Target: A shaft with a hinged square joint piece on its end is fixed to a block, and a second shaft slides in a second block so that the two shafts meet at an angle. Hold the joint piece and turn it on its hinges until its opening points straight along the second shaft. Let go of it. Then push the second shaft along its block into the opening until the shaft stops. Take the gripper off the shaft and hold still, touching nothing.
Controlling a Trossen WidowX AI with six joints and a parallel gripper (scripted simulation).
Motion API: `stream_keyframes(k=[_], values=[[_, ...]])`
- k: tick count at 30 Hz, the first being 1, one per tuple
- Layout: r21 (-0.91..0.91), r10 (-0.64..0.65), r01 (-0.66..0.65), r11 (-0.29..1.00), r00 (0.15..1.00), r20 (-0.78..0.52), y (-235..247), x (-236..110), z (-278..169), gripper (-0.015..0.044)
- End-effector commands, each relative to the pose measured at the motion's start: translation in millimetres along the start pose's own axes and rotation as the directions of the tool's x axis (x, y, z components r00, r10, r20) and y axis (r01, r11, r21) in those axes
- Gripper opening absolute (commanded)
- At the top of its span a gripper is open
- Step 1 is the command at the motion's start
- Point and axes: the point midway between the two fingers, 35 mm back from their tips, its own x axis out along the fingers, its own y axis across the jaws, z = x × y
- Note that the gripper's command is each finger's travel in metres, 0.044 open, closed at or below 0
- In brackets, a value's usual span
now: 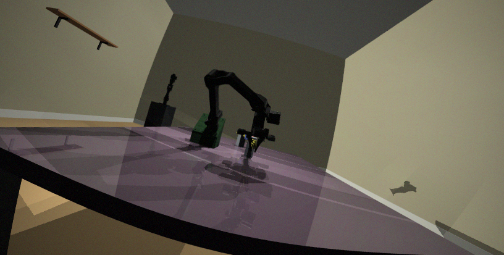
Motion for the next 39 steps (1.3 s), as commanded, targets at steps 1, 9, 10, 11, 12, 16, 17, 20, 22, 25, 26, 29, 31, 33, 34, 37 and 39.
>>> stream_keyframes(k=[1, 9, 10, 11, 12, 16, 17, 20, 22, 25, 26, 29, 31, 33, 34, 37, 39], values=[[-0.003, 0.0, 0.0, 1.0, 1.0, -0.004, 0, 0, -1, 0.0067], [-0.003, -0.042, 0.042, 0.999, 0.999, -0.003, -1, 2, 0, 0.0067], [-0.003, -0.04, 0.04, 0.999, 0.999, -0.003, -1, 2, 0, 0.0067], [-0.003, -0.024, 0.024, 1.0, 1.0, 0.0, 0, 0, 1, 0.006], [-0.003, -0.024, 0.024, 1.0, 1.0, 0.0, 0, 0, 1, 0.0054], [-0.003, -0.024, 0.024, 1.0, 1.0, 0.0, 0, 0, 1, 0.0027], [-0.003, -0.024, 0.024, 1.0, 1.0, 0.0, 0, 0, 1, 0.002], [-0.003, -0.024, 0.024, 1.0, 1.0, 0.0, 0, 0, 1, 0.0], [-0.003, -0.025, 0.025, 1.0, 1.0, 0.0, 0, 0, 0, 0.0], [-0.003, -0.028, 0.028, 1.0, 1.0, -0.001, 0, 0, -3, 0.0], [-0.003, -0.03, 0.03, 1.0, 1.0, -0.001, 0, 0, -4, 0.0], [-0.003, -0.035, 0.035, 0.999, 0.999, -0.003, 0, 1, -9, 0.0], [-0.003, -0.038, 0.038, 0.999, 0.999, -0.003, 0, 1, -12, 0.0], [-0.003, -0.04, 0.04, 0.999, 0.999, -0.004, 0, 1, -15, 0.0], [-0.003, -0.041, 0.041, 0.999, 0.999, -0.004, 0, 1, -17, 0.0], [-0.004, -0.042, 0.042, 0.999, 0.999, -0.004, 0, 1, -21, 0.0], [-0.004, -0.043, 0.043, 0.999, 0.999, -0.005, 0, 1, -25, 0.0]])
